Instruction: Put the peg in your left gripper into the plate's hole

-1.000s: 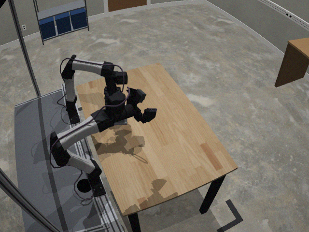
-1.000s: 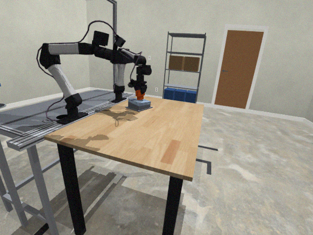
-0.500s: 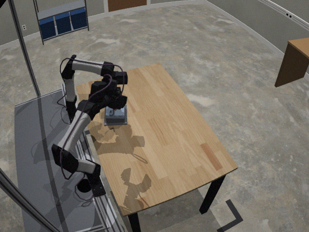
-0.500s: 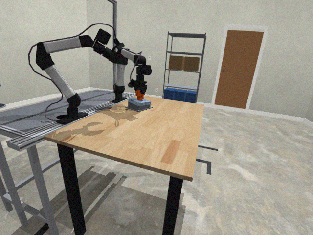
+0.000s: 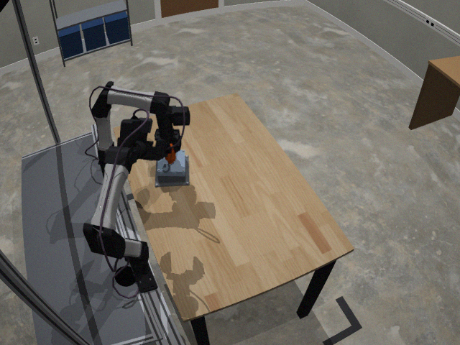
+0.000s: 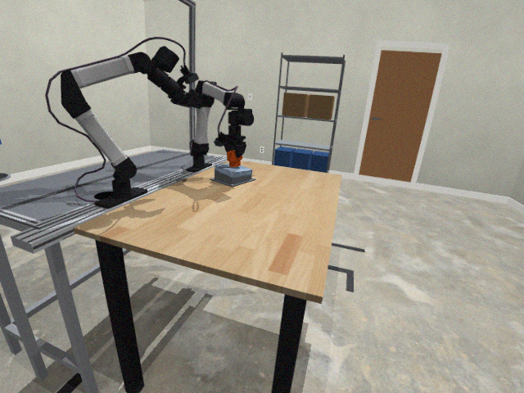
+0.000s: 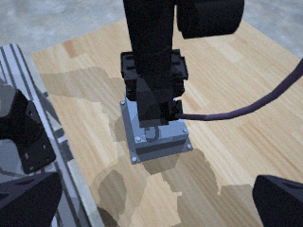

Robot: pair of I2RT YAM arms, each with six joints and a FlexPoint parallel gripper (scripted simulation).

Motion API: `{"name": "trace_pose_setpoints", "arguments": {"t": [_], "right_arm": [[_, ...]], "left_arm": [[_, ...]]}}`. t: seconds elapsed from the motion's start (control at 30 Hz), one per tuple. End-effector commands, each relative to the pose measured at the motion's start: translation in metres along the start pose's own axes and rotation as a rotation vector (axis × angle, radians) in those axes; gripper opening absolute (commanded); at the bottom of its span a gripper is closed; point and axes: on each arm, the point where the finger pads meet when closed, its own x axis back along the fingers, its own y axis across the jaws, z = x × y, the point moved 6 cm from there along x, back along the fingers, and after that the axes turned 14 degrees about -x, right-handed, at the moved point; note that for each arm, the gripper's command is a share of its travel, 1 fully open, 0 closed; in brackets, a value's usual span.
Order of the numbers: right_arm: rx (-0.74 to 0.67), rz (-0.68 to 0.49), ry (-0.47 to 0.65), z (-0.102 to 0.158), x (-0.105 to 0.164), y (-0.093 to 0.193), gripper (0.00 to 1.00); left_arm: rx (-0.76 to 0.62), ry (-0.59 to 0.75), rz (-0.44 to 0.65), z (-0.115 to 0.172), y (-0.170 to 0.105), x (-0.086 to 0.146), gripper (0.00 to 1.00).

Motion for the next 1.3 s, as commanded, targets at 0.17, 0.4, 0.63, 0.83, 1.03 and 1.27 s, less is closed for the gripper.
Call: {"name": "trace_pose_setpoints", "arguments": {"t": [0.17,0.4,0.63,0.83,1.03,1.27], "right_arm": [[-0.013,0.014,-0.007,-0.004,0.007,0.000,1.00],[-0.013,0.014,-0.007,-0.004,0.007,0.000,1.00],[-0.012,0.013,-0.007,-0.004,0.007,0.000,1.00],[-0.012,0.013,-0.007,-0.004,0.007,0.000,1.00],[-0.012,0.013,-0.007,-0.004,0.007,0.000,1.00],[-0.012,0.013,-0.007,-0.004,0.007,0.000,1.00]], "left_arm": [[0.008,0.013,-0.057,0.004,0.006,0.011,0.34],[0.009,0.021,-0.088,0.004,0.006,0.017,0.11],[0.010,0.008,-0.053,0.005,0.005,0.038,0.34],[0.089,-0.110,0.004,0.001,0.005,0.031,0.34],[0.154,-0.162,0.054,0.016,0.012,0.016,0.34],[0.179,-0.174,0.074,0.023,0.015,0.009,0.34]]}}
